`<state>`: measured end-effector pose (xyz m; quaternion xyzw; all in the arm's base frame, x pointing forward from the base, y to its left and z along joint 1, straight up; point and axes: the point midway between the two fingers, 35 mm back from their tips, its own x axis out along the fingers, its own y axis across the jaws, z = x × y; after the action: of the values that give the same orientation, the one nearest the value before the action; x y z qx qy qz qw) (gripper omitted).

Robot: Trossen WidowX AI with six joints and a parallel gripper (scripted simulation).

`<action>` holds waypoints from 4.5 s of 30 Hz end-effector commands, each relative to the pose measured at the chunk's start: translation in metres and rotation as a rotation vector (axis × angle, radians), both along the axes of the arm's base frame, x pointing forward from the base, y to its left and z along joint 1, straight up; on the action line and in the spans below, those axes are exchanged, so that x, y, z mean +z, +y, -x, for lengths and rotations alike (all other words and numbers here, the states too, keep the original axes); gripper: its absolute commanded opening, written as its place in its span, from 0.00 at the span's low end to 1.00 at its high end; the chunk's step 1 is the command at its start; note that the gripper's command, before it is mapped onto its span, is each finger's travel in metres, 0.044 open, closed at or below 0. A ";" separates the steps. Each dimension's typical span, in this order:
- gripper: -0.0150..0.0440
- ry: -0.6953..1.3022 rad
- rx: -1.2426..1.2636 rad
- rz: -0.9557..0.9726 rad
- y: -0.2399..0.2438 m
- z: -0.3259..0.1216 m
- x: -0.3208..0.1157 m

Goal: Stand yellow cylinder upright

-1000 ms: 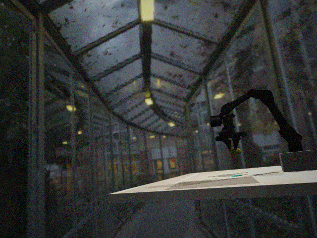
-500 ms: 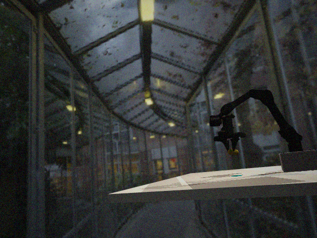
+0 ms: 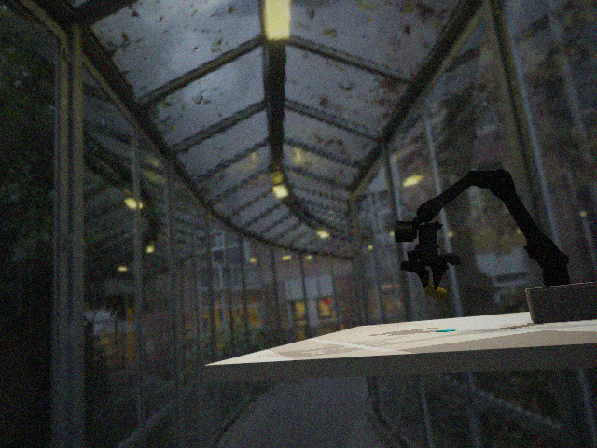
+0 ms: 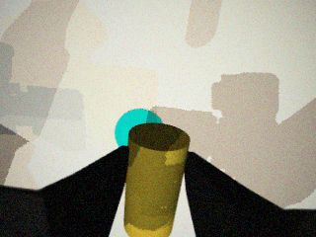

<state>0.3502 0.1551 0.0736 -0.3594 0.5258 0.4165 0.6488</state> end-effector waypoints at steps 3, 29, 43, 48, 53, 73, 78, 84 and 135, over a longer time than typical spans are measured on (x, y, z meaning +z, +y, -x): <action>0.43 -0.002 -0.024 -0.041 0.001 -0.002 -0.007; 0.43 -0.063 -0.091 -0.220 0.006 -0.021 -0.023; 0.43 -0.097 -0.119 -0.315 0.007 -0.029 -0.028; 0.43 -0.109 -0.127 -0.348 0.007 -0.032 -0.030; 0.43 -0.121 -0.135 -0.382 0.007 -0.034 -0.031; 0.43 -0.169 -0.156 -0.511 0.006 -0.042 -0.035; 0.43 -0.181 -0.160 -0.543 0.005 -0.043 -0.035; 0.43 -0.195 -0.162 -0.581 0.004 -0.045 -0.035; 0.43 -0.313 -0.135 -0.874 -0.011 -0.040 -0.028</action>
<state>0.3938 0.1452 0.0473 -0.0847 0.2215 0.4929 0.8371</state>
